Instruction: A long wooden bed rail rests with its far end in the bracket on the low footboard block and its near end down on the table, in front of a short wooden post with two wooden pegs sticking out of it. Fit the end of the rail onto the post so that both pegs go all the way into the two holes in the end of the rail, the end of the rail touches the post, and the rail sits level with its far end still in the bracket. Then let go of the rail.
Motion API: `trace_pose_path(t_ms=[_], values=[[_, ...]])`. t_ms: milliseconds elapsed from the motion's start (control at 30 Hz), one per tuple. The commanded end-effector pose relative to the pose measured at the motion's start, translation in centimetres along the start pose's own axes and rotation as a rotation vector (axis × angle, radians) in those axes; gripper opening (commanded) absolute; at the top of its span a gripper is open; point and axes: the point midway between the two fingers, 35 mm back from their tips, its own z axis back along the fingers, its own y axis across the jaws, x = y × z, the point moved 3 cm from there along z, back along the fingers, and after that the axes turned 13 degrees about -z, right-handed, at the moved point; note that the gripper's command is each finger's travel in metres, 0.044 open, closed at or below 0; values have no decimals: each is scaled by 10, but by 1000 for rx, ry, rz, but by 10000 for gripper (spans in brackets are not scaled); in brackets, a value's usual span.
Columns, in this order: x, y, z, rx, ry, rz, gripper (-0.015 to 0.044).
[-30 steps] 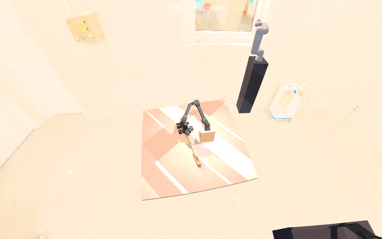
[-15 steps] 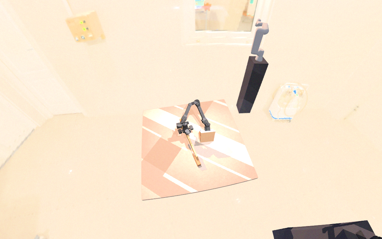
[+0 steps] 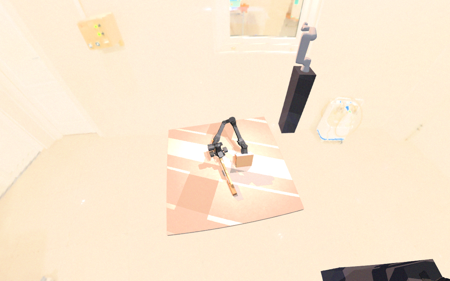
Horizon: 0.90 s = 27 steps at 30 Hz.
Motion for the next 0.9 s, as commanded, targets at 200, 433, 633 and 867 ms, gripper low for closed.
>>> trace_pose_path(t_ms=[200, 433, 633, 867], values=[[0, -2, 7, -12, -15, -3, 0], [0, -2, 4, -12, -15, -3, 0], [0, -2, 4, -12, -15, -3, 0], [0, -1, 4, -12, -15, -3, 0]])
